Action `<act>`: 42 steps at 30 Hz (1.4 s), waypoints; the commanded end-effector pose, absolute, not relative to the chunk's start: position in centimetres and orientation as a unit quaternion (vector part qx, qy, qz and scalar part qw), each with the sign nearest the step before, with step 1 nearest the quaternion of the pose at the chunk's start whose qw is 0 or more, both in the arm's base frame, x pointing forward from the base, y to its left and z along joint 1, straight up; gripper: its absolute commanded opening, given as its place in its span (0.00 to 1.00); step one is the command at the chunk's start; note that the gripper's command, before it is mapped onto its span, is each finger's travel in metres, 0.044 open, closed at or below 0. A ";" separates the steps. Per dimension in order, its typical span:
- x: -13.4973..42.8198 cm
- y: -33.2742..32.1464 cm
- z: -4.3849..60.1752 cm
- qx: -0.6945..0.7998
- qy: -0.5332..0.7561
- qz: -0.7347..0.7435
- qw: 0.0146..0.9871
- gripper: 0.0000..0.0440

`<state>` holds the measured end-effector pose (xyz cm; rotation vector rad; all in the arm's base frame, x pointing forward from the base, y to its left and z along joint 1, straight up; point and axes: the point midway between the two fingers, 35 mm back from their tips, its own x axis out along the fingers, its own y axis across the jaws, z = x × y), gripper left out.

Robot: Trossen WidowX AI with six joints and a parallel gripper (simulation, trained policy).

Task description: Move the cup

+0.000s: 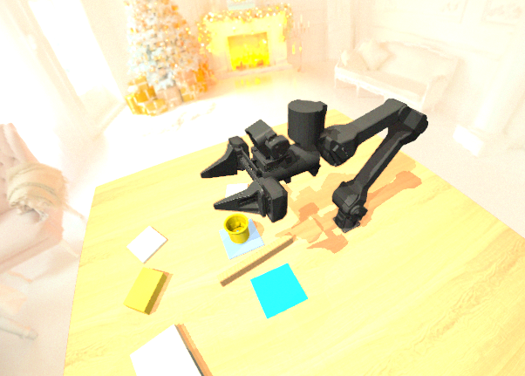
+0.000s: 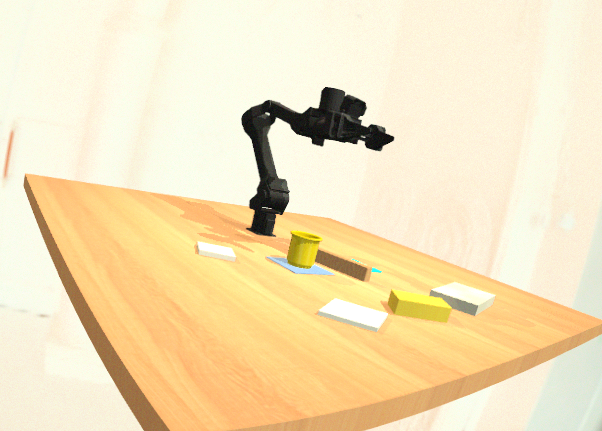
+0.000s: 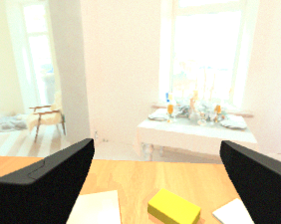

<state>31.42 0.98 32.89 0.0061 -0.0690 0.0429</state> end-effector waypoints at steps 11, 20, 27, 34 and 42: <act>32.0 0.8 31.8 0.024 0.020 0.004 1.000 0.25; 32.9 1.7 30.6 0.050 0.084 0.010 0.995 0.23; 33.6 2.5 29.9 0.072 0.136 0.014 0.988 0.29; 34.1 3.2 29.0 0.091 0.190 0.012 0.977 0.28; 34.5 3.8 28.0 0.106 0.253 0.005 0.962 0.26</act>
